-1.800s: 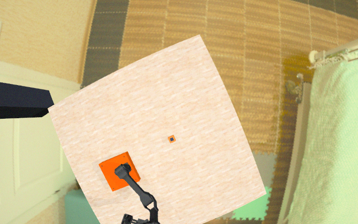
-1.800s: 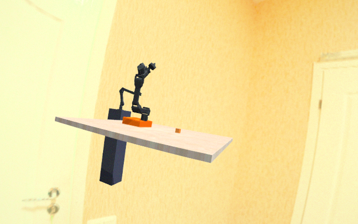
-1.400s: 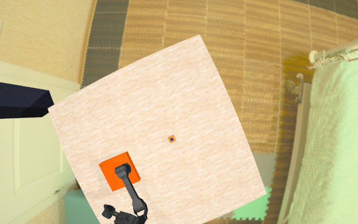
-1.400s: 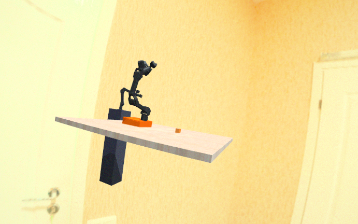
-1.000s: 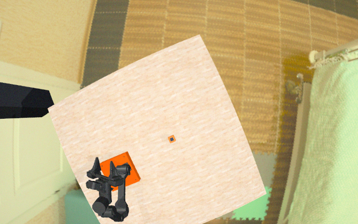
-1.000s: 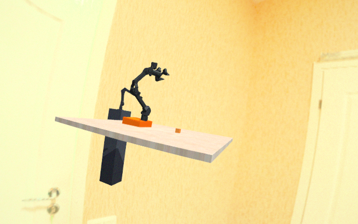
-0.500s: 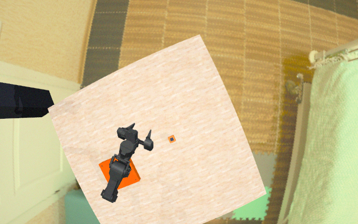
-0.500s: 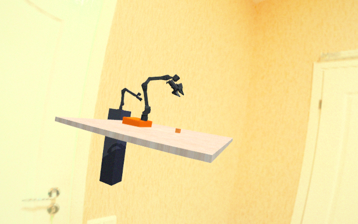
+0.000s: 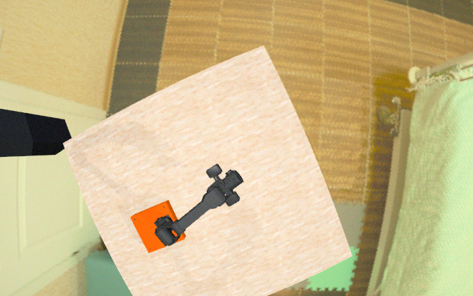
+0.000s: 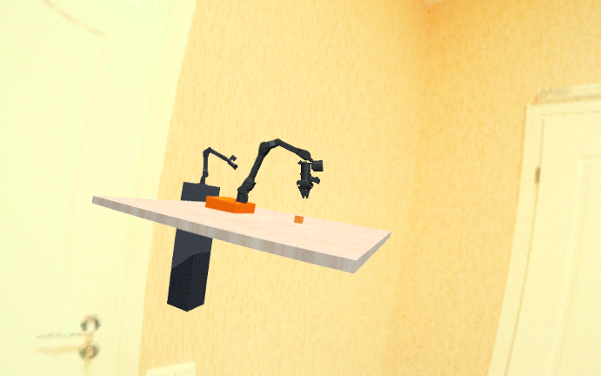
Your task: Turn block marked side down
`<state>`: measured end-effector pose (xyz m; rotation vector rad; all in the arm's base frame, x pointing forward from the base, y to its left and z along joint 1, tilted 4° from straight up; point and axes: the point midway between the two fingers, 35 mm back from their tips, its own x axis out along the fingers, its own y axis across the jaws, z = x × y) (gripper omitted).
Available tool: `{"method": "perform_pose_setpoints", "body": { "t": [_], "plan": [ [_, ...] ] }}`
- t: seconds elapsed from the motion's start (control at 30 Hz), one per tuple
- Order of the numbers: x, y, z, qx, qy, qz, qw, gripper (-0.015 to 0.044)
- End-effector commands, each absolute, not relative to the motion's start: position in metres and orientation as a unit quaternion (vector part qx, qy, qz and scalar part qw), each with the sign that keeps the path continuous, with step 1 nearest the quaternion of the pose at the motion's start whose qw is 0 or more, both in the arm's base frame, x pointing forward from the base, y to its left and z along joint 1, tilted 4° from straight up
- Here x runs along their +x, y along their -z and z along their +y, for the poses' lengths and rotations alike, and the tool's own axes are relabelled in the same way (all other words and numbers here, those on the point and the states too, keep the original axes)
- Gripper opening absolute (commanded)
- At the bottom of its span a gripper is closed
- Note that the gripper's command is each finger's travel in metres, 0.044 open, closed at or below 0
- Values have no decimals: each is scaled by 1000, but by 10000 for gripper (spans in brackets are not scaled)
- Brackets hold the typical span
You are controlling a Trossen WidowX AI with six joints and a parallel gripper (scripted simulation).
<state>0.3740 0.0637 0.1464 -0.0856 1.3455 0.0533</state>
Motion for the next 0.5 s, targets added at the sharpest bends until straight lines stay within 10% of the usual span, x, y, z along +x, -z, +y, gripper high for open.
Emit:
{"method": "perform_pose_setpoints", "body": {
  "t": [0.0,0.47],
  "plan": [
    [373,-110,34,6,28,673,739,440],
    [375,-62,37,9,31,676,737,440]
  ]
}}
